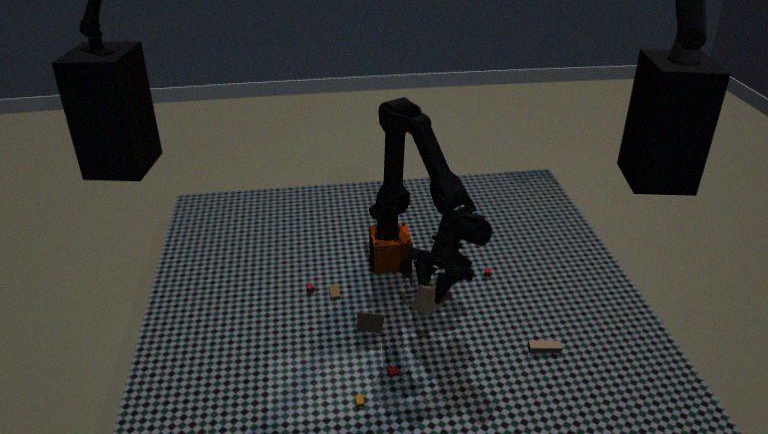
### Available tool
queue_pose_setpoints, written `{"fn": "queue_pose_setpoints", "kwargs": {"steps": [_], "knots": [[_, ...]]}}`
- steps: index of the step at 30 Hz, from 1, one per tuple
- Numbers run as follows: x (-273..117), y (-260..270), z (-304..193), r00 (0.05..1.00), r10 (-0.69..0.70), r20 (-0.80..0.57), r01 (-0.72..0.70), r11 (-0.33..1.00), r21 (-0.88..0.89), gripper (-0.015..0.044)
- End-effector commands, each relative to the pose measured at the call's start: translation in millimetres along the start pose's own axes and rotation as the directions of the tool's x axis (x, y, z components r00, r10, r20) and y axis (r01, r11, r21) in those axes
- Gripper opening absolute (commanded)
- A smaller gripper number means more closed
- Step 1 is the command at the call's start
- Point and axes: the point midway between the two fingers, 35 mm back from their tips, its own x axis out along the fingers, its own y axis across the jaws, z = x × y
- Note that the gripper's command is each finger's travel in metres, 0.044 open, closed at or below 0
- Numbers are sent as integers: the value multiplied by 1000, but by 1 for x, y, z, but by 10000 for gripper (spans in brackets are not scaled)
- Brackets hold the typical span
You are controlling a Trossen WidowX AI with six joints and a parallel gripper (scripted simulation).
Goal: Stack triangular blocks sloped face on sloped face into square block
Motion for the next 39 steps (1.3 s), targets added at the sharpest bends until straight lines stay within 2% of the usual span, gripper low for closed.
{"fn": "queue_pose_setpoints", "kwargs": {"steps": [1, 9, 18, 29, 39], "knots": [[1, -3, -1, 1000, 20, 24, -22, 994, 110, 0], [3, -4, -2, 995, 67, 79, -90, 933, 347, 0], [4, -5, -3, 983, 117, 142, -179, 790, 586, 0], [5, -6, -7, 960, 169, 221, -278, 517, 809, 0], [4, -7, -9, 931, 213, 297, -340, 208, 917, 0]]}}
